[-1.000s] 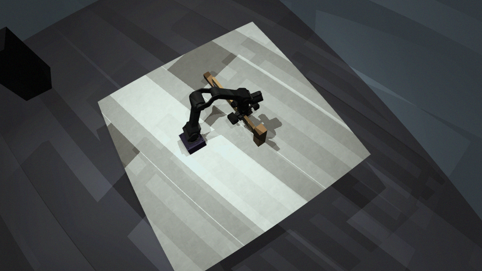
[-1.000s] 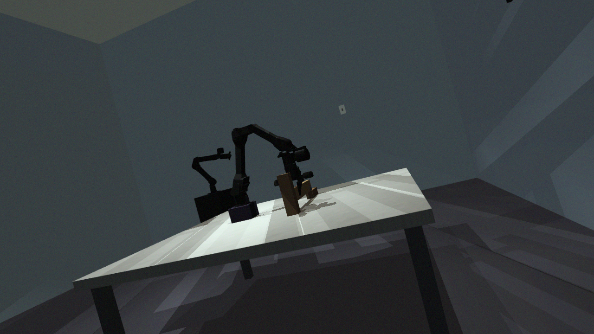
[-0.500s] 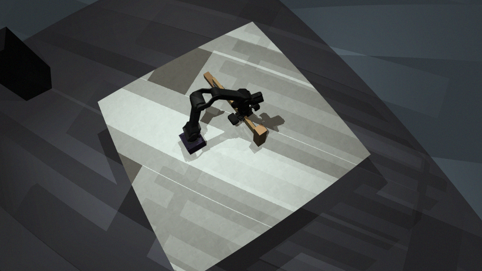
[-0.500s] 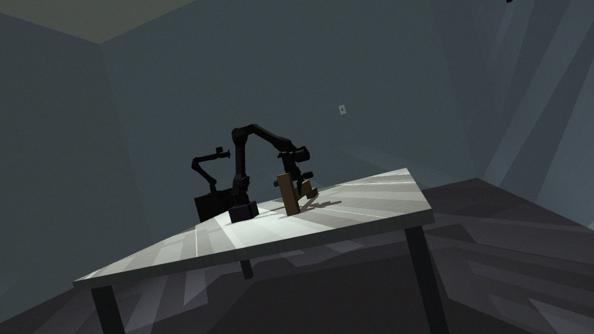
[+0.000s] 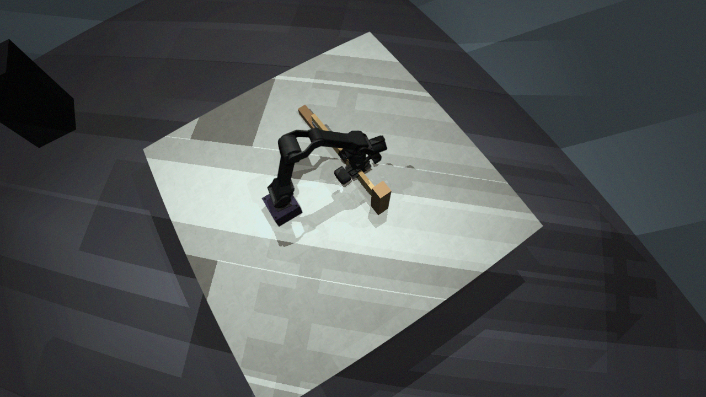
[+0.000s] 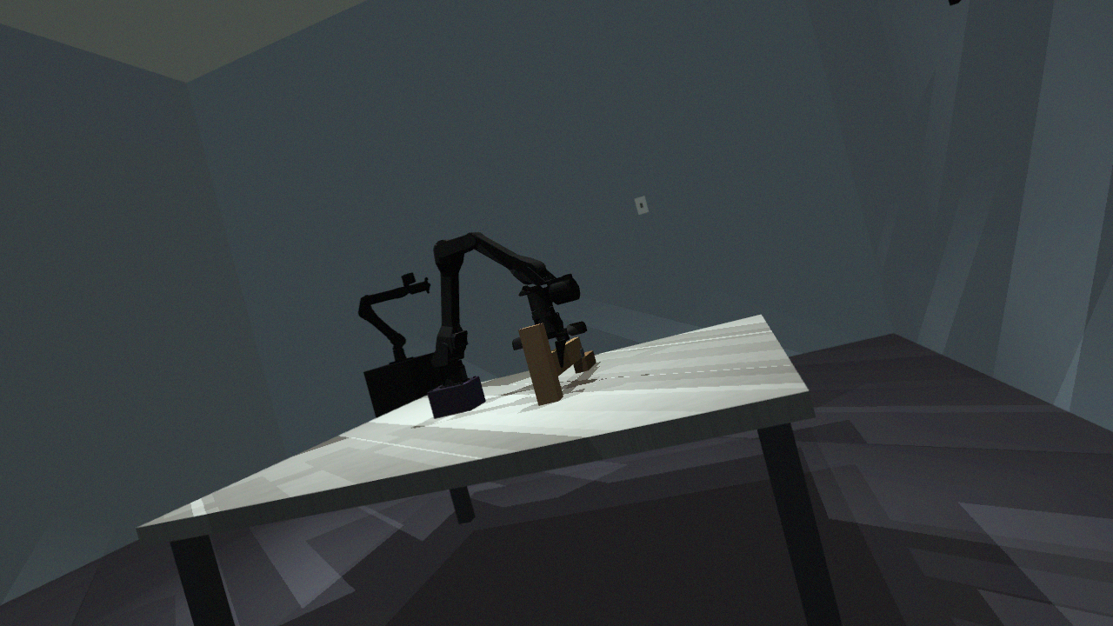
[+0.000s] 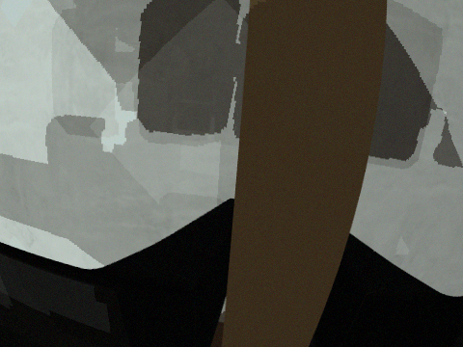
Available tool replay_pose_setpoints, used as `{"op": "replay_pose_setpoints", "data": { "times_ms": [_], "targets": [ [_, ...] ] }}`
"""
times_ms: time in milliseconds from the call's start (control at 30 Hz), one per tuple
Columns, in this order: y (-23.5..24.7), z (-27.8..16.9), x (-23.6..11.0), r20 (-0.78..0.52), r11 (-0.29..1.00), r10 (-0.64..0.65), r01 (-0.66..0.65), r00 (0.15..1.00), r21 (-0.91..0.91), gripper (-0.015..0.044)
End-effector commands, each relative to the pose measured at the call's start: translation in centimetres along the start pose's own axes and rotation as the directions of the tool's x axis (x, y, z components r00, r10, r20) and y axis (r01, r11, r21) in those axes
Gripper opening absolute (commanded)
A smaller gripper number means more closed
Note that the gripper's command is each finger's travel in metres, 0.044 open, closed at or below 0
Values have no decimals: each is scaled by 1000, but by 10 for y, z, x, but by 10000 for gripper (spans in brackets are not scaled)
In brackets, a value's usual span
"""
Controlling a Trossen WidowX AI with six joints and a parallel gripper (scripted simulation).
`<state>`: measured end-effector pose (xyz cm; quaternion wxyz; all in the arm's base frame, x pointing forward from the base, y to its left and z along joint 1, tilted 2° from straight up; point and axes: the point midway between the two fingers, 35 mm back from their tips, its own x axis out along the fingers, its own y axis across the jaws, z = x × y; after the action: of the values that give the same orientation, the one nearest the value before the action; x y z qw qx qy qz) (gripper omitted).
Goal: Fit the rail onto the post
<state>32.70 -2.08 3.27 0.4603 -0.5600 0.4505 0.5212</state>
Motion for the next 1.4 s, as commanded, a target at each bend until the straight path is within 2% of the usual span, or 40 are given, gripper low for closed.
{"op": "replay_pose_setpoints", "data": {
  "times_ms": [0, 1367],
  "targets": [
    [0, -3, -1, -2, 1000, -1, 1, 1000, 0, 0],
    [0, 3, -2, -2, 1000, -1, 1, 1000, 0, 0]
  ]
}}
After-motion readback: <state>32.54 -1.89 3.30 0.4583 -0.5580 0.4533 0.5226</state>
